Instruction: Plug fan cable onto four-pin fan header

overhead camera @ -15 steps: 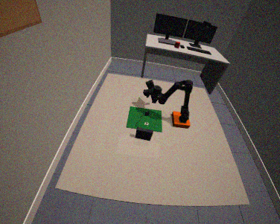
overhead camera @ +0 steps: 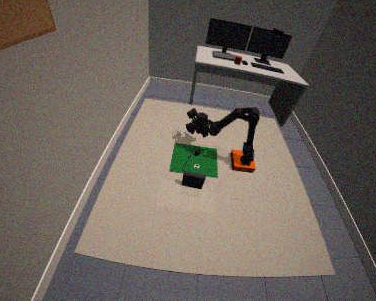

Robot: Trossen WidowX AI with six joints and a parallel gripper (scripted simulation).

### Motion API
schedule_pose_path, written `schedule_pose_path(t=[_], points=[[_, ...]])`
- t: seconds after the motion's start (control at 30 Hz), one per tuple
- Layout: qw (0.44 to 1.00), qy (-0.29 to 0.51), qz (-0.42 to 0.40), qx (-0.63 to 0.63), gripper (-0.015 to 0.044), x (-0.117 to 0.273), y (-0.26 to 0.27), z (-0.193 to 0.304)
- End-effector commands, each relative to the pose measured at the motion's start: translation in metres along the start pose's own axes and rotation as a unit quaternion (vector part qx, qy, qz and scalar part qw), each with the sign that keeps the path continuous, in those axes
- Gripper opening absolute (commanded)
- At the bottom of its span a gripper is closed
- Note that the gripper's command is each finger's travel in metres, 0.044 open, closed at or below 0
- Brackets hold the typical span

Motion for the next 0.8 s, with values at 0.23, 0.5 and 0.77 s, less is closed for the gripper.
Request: schedule_pose_path(t=[0.23,0.5,0.77], points=[[0.935,-0.238,-0.246,-0.094,0.0440,0.043,-0.025,-0.055],[0.877,-0.256,-0.388,-0.118,0.0440,0.083,-0.020,-0.045],[0.834,-0.245,-0.479,-0.123,0.0440,0.113,-0.017,-0.030]])
Point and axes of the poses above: the point midway between the two fingers, 35 mm back from their tips, its own x axis back along the fingers, its own y axis across the jaws, z = x × y, the point moved 3 cm from there along x, back along the fingers, and after that the axes turned 1 degree about x, right-handed, at the moved point
